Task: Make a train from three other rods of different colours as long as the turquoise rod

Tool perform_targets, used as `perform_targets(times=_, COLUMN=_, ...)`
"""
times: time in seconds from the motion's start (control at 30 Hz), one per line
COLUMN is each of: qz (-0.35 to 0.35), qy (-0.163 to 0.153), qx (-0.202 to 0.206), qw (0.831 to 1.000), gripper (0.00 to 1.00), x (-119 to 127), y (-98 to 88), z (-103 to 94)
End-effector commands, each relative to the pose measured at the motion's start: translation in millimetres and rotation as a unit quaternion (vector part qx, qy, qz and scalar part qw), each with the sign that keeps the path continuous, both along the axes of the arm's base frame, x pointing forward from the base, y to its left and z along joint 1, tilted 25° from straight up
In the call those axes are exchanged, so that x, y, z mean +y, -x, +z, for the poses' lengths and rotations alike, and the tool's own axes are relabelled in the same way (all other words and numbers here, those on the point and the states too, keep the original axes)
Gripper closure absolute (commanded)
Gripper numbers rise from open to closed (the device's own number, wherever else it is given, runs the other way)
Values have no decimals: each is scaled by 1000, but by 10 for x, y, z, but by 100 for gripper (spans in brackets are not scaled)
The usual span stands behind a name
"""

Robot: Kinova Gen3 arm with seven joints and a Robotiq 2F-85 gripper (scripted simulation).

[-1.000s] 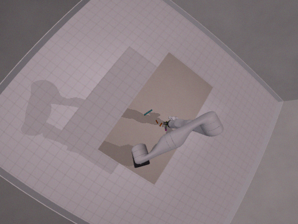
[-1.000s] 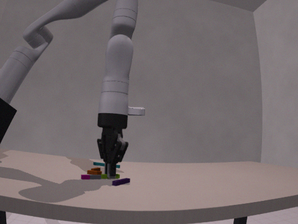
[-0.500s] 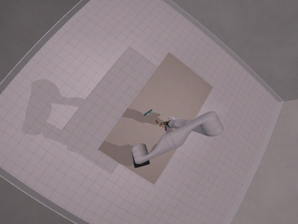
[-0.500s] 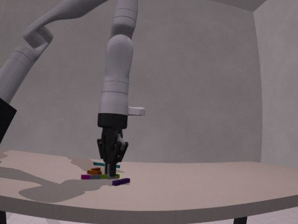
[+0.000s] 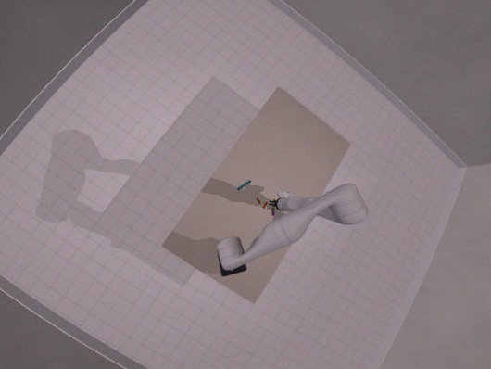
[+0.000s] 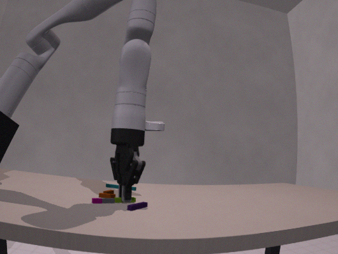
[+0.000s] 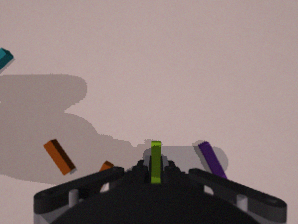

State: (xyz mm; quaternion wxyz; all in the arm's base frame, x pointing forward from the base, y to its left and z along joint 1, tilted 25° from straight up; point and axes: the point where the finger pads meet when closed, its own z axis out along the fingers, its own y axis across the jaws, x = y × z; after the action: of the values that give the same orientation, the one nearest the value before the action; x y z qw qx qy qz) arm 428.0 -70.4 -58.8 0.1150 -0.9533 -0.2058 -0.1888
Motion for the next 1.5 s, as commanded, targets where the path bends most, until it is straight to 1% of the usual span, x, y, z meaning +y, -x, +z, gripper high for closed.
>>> perform_targets(times=0.0, qz=-5, qy=0, qx=-1, qw=1000, gripper=88, x=-15, y=-19, z=-7)
perform_targets(times=0.1, qz=-5, qy=0, qx=-1, qw=1000, gripper=88, x=-15, y=-19, z=-7)
perform_targets(times=0.13, qz=-5, qy=0, qx=-1, qw=1000, gripper=84, x=-15, y=-19, z=-7)
perform_targets(times=0.2, qz=-5, qy=0, qx=-1, qw=1000, gripper=84, x=-15, y=-19, z=-7)
perform_targets(times=0.23, qz=-5, qy=0, qx=-1, qw=1000, gripper=80, x=-15, y=-19, z=-7)
perform_targets(times=0.3, qz=-5, qy=0, qx=-1, qw=1000, gripper=80, x=-15, y=-19, z=-7)
perform_targets(times=0.33, qz=-5, qy=0, qx=-1, qw=1000, gripper=76, x=-15, y=-19, z=-7)
perform_targets(times=0.7, qz=-5, qy=0, qx=-1, qw=1000, gripper=76, x=-15, y=-19, z=-7)
perform_targets(times=0.8, qz=-4, qy=-1, qx=1, qw=1000, gripper=76, x=-9, y=6, z=7)
perform_targets(times=0.97, qz=-3, qy=0, qx=1, qw=1000, gripper=76, x=-51, y=57, z=150)
perform_targets(times=1.17, qz=-3, qy=0, qx=1, qw=1000, gripper=76, x=-144, y=160, z=440)
perform_targets(times=1.23, qz=-3, qy=0, qx=1, qw=1000, gripper=76, x=-144, y=160, z=440)
perform_targets(times=1.27, qz=-5, qy=2, qx=3, qw=1000, gripper=76, x=-189, y=194, z=476)
perform_targets(times=1.47, qz=-5, qy=2, qx=3, qw=1000, gripper=76, x=-266, y=274, z=717)
